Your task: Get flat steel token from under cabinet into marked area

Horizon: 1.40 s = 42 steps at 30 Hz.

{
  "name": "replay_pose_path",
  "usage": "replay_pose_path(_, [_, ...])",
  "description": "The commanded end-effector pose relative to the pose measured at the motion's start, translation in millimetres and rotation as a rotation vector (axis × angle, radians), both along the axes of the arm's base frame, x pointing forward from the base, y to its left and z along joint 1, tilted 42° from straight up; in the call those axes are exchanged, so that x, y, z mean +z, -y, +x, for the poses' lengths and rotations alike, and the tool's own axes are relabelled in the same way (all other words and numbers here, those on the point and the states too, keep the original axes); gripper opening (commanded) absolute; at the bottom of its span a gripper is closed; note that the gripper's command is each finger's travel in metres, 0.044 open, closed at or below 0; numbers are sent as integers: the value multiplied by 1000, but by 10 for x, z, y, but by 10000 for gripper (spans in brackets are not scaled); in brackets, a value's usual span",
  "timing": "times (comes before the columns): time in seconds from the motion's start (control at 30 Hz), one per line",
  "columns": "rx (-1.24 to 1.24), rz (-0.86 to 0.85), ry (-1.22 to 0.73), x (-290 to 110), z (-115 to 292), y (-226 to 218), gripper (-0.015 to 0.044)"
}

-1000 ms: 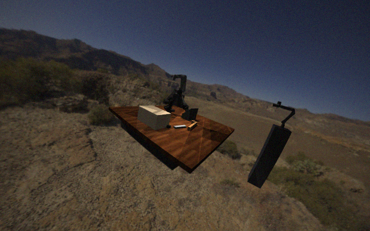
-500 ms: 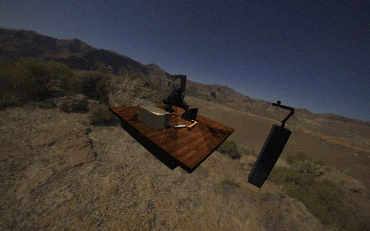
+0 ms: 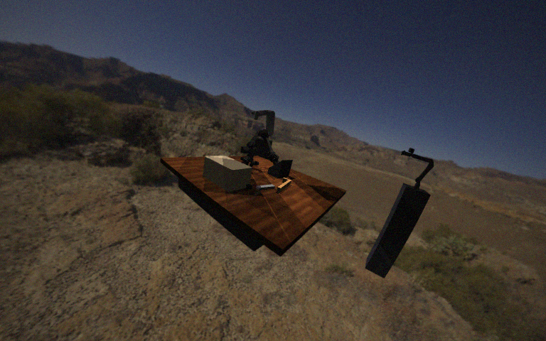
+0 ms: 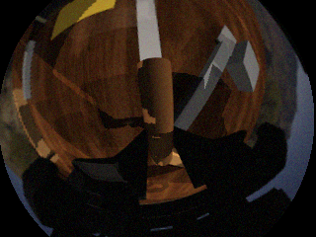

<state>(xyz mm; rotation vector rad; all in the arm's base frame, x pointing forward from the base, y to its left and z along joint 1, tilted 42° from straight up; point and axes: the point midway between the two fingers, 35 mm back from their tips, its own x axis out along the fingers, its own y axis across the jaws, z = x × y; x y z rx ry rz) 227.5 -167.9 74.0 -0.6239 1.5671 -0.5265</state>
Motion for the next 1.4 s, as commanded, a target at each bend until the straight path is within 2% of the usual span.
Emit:
replay_pose_path(0.0, [7,0,-4,2,6,-1,53])
replay_pose_path(0.2, [-3,0,3,0,0,0,200])
replay_pose_path(0.37, [1,0,-1,0,0,0,200])
replay_pose_path(0.47, [3,0,2,0,0,0,270])
replay_pose_path(1.1, [3,0,1,-39,-43,34,270])
replay_pose_path(1.23, [1,-5,10,-6,-2,34,165])
replay_pose_path(1.37, [1,-5,10,-6,-2,34,138])
